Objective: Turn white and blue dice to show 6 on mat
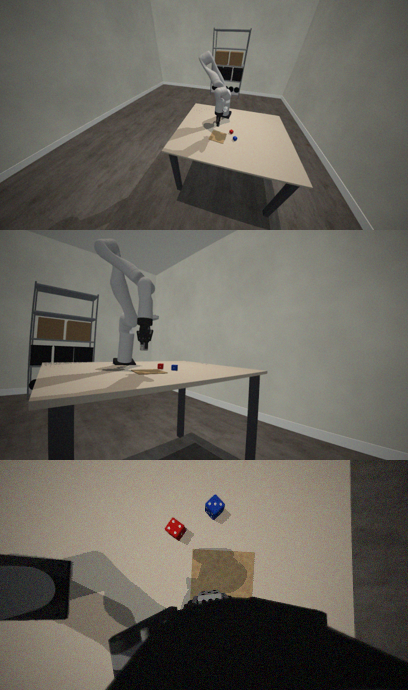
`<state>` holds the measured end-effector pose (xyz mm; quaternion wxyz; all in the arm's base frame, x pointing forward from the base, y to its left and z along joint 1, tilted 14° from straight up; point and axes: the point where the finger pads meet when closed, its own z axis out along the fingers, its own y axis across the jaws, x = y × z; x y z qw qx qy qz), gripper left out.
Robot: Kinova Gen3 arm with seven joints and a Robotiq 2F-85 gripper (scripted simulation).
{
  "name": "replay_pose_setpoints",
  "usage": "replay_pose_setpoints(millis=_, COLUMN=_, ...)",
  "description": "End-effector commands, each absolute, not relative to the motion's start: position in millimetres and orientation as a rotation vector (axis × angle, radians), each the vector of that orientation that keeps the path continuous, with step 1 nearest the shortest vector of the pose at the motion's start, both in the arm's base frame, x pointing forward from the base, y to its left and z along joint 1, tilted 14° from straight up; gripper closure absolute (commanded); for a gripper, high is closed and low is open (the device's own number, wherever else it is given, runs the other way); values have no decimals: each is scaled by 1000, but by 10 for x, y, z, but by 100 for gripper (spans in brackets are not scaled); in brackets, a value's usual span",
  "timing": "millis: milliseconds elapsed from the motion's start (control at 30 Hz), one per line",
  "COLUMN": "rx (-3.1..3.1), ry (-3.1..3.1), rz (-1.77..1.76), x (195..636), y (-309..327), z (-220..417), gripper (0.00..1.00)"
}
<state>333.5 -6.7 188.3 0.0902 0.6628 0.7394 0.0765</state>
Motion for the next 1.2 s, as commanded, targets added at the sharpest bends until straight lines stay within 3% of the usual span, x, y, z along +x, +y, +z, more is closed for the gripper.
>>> replay_pose_setpoints(millis=0, rx=2009, ry=2151, rz=217, x=3280, y=26, z=1871, gripper=74)
replay_pose_setpoints(millis=1167, rx=2063, ry=2104, rz=221, x=3249, y=96, z=1821, gripper=74)
